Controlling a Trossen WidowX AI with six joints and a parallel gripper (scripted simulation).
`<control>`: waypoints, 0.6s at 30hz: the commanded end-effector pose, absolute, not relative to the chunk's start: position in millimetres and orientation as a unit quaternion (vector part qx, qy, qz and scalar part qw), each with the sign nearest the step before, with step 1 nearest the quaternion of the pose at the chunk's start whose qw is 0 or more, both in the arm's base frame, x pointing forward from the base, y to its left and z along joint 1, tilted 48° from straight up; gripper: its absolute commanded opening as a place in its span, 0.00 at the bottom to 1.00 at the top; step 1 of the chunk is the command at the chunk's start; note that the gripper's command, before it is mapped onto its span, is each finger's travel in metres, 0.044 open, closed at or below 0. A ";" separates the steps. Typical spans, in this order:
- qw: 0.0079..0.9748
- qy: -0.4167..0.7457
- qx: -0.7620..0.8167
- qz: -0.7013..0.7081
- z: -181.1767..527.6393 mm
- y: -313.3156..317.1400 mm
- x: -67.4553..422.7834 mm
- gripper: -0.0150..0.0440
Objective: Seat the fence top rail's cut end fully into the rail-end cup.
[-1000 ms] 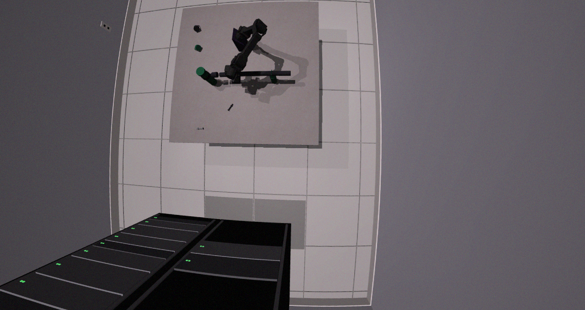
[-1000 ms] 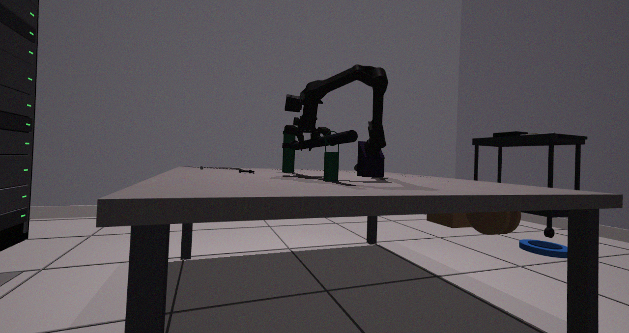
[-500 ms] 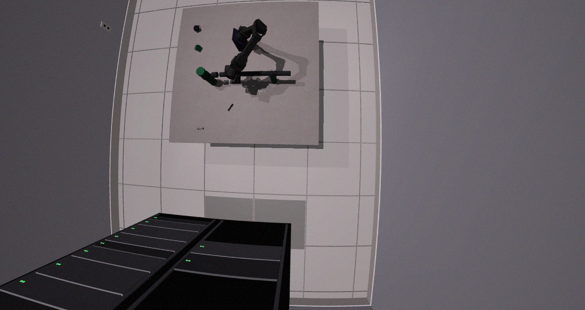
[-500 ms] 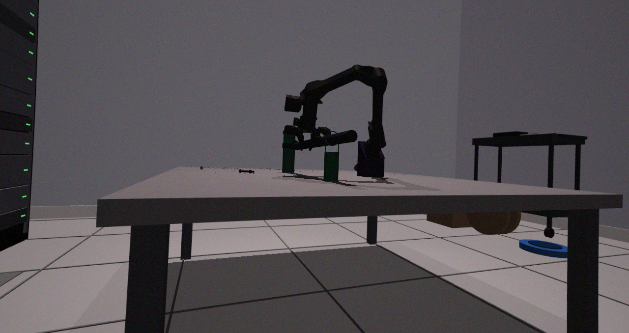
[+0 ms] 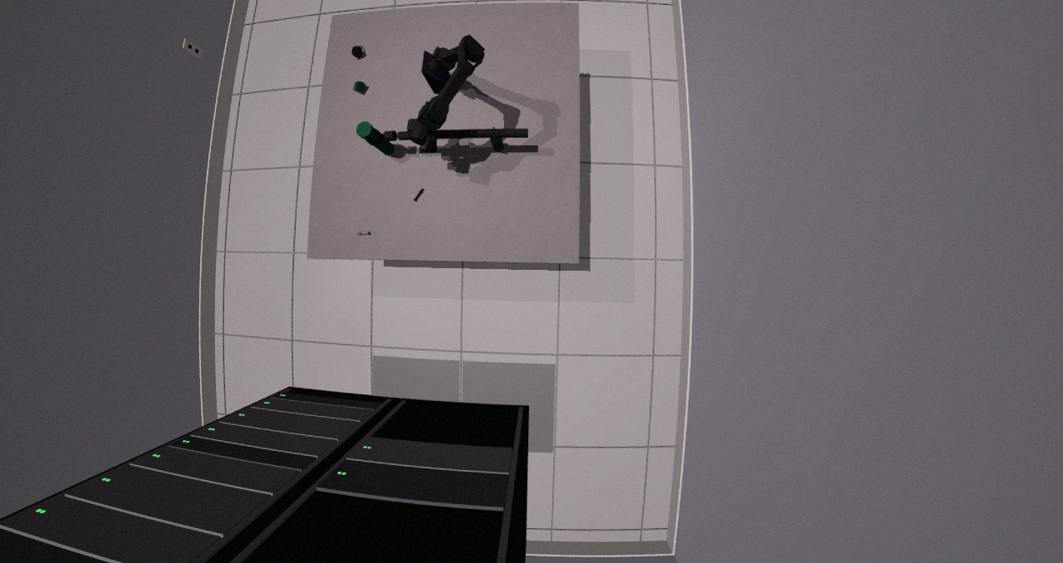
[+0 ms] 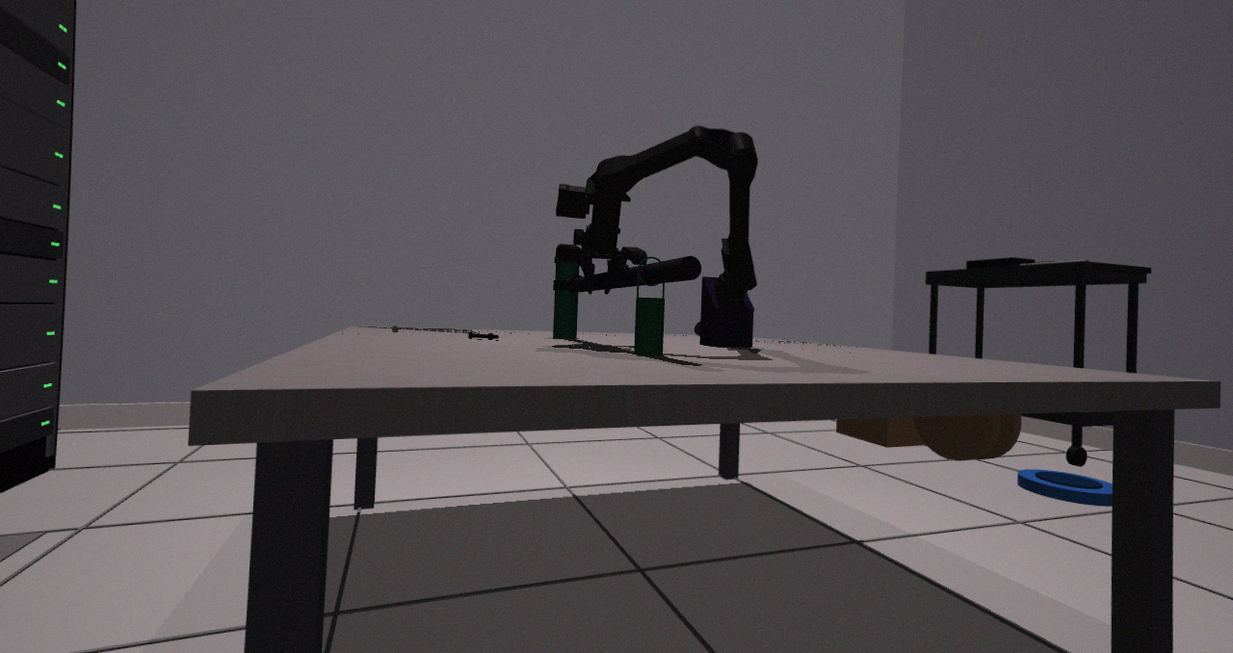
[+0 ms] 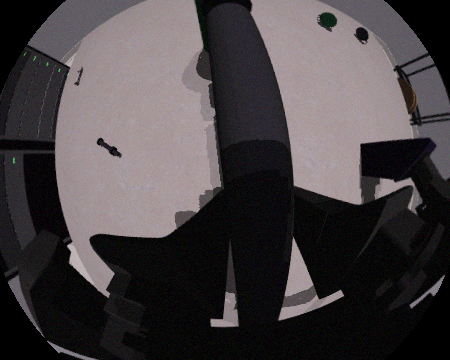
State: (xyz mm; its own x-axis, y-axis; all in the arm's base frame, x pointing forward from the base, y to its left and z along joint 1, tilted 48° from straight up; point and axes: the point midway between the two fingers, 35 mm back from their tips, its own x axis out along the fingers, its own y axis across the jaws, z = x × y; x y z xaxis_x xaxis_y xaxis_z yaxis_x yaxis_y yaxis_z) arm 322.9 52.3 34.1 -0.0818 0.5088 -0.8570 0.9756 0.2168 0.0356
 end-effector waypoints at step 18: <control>0.397 0.666 0.557 -0.300 33.2 40.9 324.7 0.25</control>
